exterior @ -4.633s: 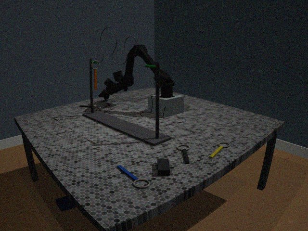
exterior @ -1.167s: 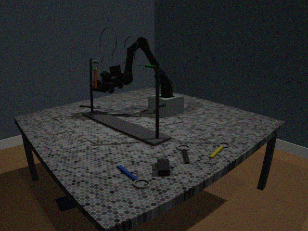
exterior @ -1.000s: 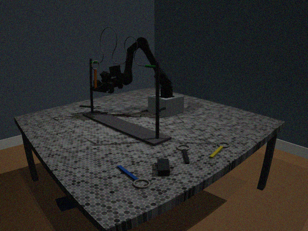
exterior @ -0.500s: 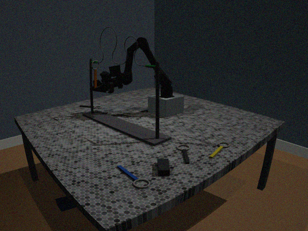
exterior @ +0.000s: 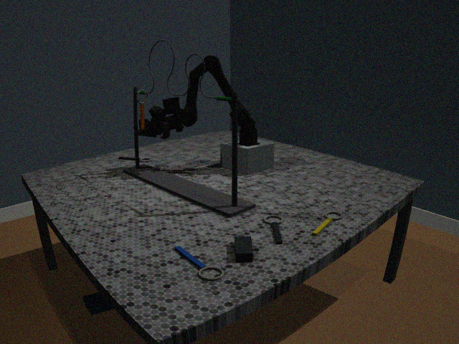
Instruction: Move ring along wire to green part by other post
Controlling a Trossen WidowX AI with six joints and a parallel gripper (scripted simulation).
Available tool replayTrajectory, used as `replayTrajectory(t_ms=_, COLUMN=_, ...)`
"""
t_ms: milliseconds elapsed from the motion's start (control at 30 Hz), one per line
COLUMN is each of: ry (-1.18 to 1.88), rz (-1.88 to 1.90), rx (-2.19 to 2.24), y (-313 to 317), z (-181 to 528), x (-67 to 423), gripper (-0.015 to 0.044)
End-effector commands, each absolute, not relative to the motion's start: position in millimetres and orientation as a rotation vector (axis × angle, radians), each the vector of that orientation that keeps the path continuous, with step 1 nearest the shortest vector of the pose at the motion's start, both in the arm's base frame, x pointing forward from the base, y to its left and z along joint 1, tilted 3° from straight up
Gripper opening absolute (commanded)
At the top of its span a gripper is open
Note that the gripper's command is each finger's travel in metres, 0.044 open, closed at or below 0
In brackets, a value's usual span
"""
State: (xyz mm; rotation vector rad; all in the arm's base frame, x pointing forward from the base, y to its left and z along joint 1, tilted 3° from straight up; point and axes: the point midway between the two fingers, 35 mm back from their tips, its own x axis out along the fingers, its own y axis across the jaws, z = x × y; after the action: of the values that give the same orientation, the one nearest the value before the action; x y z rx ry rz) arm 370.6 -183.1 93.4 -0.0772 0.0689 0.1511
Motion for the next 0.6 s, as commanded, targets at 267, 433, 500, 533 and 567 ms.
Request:
replayTrajectory(t_ms=267, ry=0.069, rz=0.15, rx=-0.078, y=-182.8, z=96.9, x=370.6, gripper=-0.015)
replayTrajectory(t_ms=433, ry=0.068, rz=0.146, rx=-0.081, y=-181.8, z=106.9, x=370.4, gripper=-0.015)
replayTrajectory(t_ms=500, ry=0.067, rz=0.145, rx=-0.082, y=-181.5, z=109.5, x=370.3, gripper=-0.015)
replayTrajectory(t_ms=533, ry=0.067, rz=0.145, rx=-0.082, y=-181.5, z=109.9, x=370.3, gripper=-0.015)
replayTrajectory(t_ms=567, ry=0.067, rz=0.145, rx=-0.082, y=-181.5, z=109.9, x=370.3, gripper=-0.015)
